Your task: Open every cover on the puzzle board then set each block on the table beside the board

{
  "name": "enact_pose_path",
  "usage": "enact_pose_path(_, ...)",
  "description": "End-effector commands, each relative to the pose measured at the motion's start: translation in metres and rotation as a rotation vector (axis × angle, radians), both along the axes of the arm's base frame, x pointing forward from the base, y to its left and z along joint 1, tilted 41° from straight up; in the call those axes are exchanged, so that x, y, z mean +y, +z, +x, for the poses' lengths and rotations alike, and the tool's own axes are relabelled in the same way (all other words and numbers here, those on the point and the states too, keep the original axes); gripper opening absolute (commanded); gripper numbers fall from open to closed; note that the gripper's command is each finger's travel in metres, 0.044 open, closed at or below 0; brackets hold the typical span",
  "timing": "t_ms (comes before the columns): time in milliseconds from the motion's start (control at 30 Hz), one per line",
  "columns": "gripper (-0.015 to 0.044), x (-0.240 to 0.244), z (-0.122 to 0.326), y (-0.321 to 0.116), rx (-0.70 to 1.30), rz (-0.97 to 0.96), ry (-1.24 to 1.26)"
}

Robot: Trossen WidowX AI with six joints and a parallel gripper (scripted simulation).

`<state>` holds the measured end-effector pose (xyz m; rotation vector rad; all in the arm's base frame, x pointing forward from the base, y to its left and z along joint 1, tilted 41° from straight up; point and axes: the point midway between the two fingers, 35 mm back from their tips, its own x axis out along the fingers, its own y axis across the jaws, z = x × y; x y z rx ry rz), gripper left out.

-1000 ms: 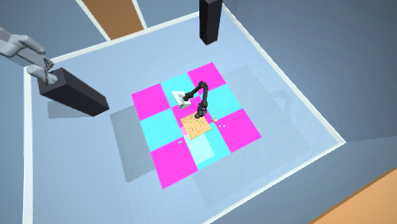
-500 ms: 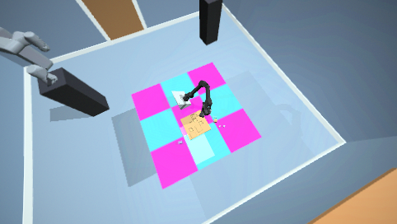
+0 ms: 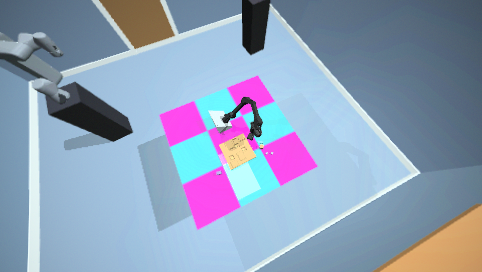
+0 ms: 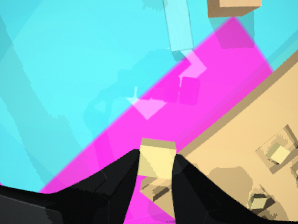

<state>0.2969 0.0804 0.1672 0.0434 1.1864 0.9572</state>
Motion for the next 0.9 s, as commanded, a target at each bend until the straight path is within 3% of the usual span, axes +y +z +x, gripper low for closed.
enact_pose_path(0, 0.0080, 0.010, -0.001, 0.009, 0.002, 0.011, -0.001)
enact_pose_path(867, 0.0080, 0.034, 0.005, -0.020, 0.001, 0.008, -0.001)
